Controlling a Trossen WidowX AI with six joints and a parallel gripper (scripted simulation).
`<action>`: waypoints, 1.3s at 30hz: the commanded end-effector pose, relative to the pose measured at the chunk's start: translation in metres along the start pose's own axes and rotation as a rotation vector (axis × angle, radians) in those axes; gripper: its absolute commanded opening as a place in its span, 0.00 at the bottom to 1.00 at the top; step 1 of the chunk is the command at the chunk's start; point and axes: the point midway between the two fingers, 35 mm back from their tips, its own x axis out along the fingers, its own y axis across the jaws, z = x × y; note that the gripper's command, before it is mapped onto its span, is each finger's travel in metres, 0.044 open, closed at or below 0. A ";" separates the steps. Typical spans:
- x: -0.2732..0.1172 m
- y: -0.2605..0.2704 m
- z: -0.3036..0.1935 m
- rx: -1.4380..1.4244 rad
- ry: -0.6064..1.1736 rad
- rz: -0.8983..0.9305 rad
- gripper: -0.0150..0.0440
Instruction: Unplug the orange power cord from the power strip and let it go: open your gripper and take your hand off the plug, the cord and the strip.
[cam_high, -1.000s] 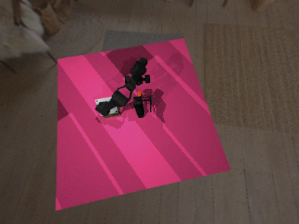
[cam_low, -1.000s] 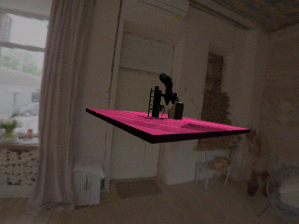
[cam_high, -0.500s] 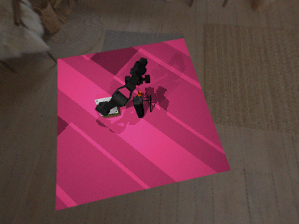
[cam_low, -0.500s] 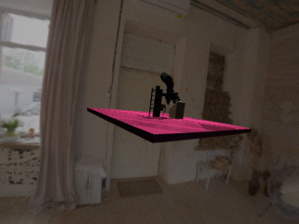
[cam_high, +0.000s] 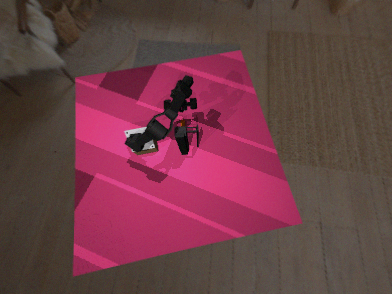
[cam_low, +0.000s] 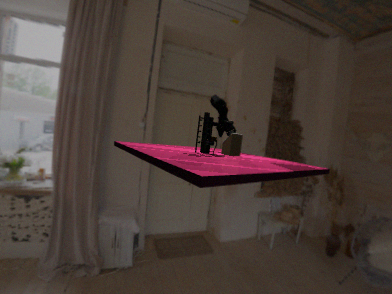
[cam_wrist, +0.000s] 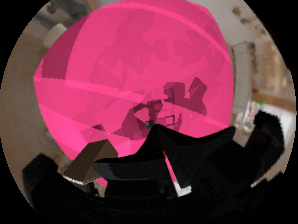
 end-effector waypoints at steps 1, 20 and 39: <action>0.000 0.000 0.000 0.002 -0.002 0.005 0.25; 0.000 0.000 0.000 0.000 0.000 0.000 0.53; -0.007 -0.002 0.030 0.001 -0.004 0.002 1.00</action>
